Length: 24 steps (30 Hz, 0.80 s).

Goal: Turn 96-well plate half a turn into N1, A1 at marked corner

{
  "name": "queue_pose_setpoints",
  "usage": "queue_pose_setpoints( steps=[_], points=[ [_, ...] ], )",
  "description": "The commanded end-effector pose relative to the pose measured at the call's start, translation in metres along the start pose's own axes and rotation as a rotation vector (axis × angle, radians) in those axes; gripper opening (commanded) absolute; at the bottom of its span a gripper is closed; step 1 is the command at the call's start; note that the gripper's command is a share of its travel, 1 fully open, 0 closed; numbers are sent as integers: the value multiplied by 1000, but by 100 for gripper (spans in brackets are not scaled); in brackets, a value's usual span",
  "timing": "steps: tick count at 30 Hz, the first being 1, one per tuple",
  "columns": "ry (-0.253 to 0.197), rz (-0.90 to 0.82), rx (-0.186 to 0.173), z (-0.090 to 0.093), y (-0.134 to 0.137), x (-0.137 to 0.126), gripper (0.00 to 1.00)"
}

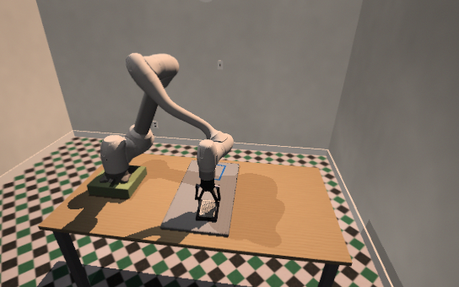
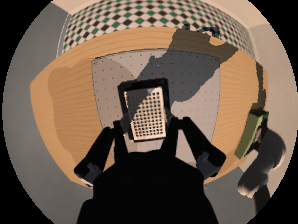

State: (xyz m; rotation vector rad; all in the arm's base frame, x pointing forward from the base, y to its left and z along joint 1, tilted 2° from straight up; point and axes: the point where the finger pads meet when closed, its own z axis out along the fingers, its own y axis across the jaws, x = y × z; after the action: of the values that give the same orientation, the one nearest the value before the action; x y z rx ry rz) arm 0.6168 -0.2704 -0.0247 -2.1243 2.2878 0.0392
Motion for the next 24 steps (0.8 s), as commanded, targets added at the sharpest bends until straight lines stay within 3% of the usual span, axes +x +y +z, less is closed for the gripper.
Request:
queue_pose_setpoints(
  steps=[1,8,24],
  points=[
    [0,0,0,0,0,0,0],
    [0,0,0,0,0,0,0],
    [0,0,0,-23,0,0,0]
  ],
)
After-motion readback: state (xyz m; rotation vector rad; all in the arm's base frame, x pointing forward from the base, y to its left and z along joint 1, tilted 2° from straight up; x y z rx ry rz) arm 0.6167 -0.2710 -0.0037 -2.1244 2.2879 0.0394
